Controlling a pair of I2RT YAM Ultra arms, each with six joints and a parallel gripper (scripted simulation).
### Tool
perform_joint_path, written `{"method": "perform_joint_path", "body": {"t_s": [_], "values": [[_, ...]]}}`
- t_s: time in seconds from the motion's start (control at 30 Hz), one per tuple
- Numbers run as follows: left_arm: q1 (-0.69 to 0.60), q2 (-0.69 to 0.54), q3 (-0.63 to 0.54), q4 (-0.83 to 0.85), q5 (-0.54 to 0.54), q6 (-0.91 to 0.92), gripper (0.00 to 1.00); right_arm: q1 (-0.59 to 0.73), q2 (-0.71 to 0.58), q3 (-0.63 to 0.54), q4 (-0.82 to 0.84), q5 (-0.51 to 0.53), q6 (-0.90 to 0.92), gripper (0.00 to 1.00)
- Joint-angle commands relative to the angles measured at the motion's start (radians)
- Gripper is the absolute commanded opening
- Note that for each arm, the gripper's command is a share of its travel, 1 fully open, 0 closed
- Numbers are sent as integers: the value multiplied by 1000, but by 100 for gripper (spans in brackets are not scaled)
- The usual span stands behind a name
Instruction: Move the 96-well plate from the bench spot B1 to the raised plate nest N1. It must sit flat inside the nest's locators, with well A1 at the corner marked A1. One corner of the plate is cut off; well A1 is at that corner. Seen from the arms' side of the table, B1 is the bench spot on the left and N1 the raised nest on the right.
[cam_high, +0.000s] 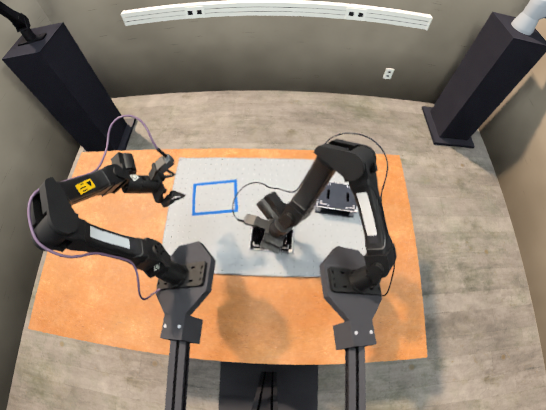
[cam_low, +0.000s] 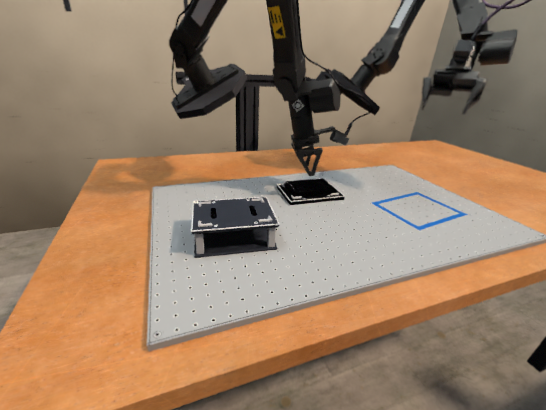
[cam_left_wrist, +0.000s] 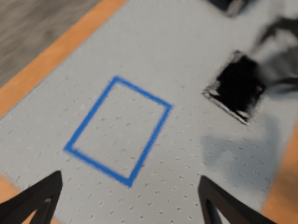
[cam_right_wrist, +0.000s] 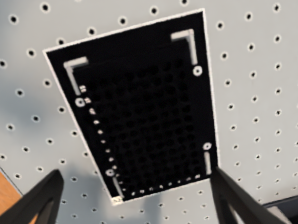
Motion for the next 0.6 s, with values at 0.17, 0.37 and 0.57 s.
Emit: {"method": "perform_joint_path", "body": {"t_s": [0.17, 0.37, 0.57], "values": [[-119, -87, 43, -338, 31, 262, 100, 17, 24, 160, -348, 37, -100, 100], [-216, -136, 65, -496, 29, 366, 100, 20, 47, 290, -508, 55, -131, 100], [-241, -149, 77, -502, 27, 356, 100, 21, 60, 331, -517, 48, -115, 100]]}}
